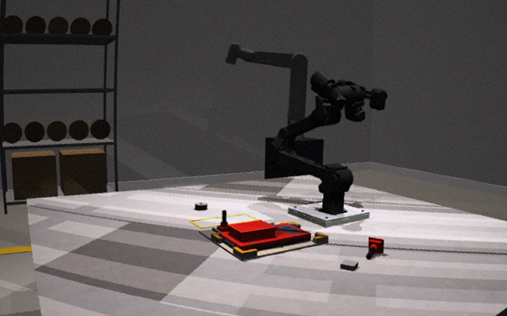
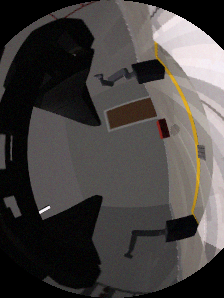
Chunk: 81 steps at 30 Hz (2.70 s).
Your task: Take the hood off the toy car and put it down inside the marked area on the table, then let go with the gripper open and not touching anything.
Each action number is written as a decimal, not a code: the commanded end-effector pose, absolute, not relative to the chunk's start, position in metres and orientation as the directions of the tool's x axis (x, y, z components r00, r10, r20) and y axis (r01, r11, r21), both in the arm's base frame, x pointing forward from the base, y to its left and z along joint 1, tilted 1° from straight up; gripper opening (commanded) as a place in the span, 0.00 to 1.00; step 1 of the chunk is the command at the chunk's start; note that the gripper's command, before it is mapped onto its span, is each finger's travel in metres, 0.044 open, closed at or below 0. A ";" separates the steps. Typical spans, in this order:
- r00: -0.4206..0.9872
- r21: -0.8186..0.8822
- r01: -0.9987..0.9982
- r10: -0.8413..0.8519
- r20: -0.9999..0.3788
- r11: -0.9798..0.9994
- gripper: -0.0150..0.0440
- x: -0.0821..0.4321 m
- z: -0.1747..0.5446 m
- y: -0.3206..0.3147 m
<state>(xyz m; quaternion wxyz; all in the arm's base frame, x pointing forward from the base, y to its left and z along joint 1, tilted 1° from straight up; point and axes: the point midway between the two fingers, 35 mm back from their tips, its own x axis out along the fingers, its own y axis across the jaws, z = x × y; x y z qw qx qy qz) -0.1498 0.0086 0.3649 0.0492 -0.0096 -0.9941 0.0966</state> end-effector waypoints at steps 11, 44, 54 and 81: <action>-0.860 -0.787 0.147 0.471 0.198 0.599 1.00 -0.117 0.403 0.128; 0.252 -0.248 -0.957 0.854 -0.455 0.151 1.00 0.216 0.294 0.277; 0.361 0.118 -0.719 0.513 -0.779 0.685 1.00 0.308 0.216 0.207; 0.034 -0.001 0.128 -0.005 -0.999 0.992 1.00 0.352 0.127 0.050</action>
